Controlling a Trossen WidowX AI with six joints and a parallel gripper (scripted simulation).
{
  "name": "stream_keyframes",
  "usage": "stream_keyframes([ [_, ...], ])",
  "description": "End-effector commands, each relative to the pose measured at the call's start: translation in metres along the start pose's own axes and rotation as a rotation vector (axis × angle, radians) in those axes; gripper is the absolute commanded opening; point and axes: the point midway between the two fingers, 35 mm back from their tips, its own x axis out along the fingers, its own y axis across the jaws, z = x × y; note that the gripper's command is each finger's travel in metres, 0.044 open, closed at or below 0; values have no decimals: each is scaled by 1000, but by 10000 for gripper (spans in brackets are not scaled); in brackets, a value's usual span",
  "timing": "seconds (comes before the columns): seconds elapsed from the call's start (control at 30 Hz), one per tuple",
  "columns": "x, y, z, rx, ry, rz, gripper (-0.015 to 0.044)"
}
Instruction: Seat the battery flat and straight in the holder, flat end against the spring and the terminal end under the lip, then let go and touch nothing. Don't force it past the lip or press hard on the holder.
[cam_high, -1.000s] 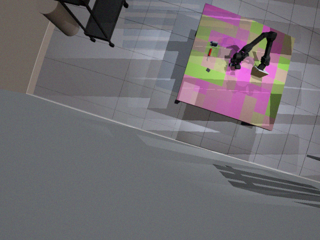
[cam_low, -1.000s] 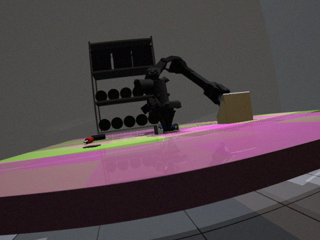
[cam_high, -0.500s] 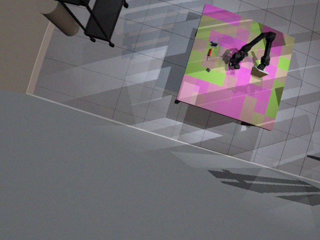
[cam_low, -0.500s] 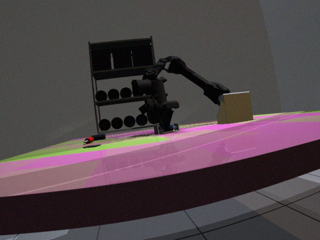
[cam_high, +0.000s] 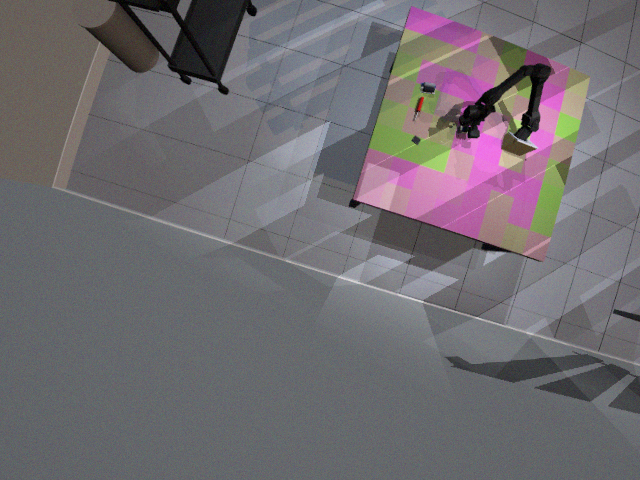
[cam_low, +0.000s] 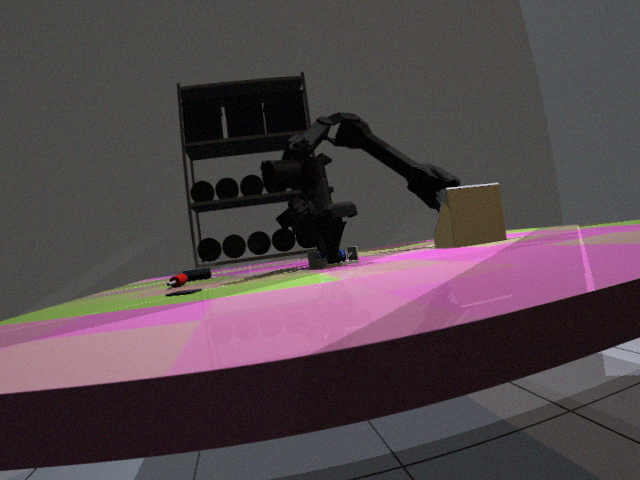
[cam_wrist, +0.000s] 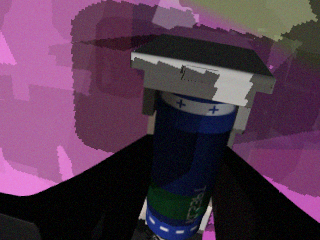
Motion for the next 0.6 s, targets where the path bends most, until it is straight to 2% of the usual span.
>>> stream_keyframes([
  [0.0, 1, 0, 1, 4, 4, 1, 110],
  [0.1, 1, 0, 1, 4, 4, 1, 186],
  [0.57, -15, 2, 0, 1, 2, 1, 186],
])
